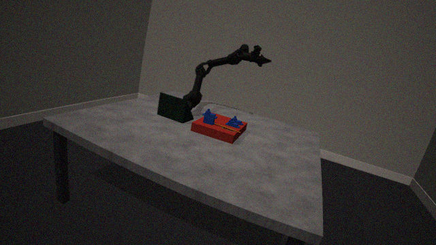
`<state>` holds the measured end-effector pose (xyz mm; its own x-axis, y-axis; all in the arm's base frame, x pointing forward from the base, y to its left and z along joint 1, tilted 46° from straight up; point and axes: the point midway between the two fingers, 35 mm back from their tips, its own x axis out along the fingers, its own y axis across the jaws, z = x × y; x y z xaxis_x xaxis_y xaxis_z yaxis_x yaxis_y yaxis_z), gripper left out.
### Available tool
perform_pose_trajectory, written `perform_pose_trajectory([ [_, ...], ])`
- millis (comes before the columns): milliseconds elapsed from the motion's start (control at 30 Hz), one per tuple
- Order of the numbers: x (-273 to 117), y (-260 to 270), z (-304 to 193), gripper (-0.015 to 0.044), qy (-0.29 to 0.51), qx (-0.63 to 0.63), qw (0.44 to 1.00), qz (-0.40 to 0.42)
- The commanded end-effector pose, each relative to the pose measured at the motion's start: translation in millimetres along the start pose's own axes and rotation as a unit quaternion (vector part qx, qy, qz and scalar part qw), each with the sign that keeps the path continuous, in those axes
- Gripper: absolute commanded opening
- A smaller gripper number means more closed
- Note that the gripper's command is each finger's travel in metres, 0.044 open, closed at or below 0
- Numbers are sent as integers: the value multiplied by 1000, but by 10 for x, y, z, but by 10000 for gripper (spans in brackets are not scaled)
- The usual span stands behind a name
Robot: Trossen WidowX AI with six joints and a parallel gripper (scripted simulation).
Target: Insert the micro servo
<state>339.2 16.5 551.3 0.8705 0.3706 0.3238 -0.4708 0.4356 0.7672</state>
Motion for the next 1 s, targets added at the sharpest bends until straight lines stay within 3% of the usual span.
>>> perform_pose_trajectory([
  [0,77,-436,-62,0,19,-13,998,-53],
  [467,26,-2018,-464,0,144,-75,958,-237],
  [967,-614,-3369,-1136,0,354,-97,865,-341],
])
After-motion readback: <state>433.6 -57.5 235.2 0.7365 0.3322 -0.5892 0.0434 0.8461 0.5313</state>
